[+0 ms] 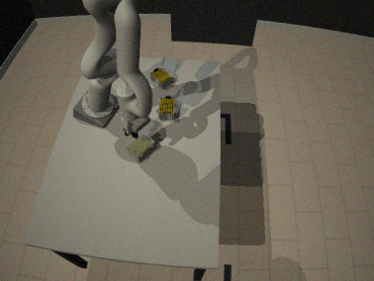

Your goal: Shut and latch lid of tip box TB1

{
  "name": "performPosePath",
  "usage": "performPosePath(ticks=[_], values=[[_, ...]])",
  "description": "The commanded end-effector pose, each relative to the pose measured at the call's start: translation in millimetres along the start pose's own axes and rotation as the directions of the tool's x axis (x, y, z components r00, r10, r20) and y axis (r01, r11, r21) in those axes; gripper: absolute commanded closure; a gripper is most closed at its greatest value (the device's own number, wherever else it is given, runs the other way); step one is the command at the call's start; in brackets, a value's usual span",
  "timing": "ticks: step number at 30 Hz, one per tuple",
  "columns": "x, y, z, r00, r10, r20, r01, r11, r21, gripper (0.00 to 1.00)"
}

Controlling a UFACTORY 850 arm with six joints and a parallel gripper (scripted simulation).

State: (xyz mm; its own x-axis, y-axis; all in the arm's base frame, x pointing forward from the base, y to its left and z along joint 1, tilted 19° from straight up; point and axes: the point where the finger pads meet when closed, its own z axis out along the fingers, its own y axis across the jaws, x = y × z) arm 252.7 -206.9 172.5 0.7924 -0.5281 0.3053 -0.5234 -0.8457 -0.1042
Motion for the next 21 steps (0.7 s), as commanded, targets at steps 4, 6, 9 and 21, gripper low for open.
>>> performPosePath(ticks=[4,6,9,21], values=[[1,0,10,1.0,-0.001,-0.011,0.001,1.0,0.003,1.0],[1,0,14,1.0,-0.001,-0.011,0.001,1.0,0.003,1.0],[1,0,19,1.0,-0.001,-0.011,0.001,1.0,0.003,1.0],[1,0,21,1.0,-0.001,-0.011,0.001,1.0,0.003,1.0]])
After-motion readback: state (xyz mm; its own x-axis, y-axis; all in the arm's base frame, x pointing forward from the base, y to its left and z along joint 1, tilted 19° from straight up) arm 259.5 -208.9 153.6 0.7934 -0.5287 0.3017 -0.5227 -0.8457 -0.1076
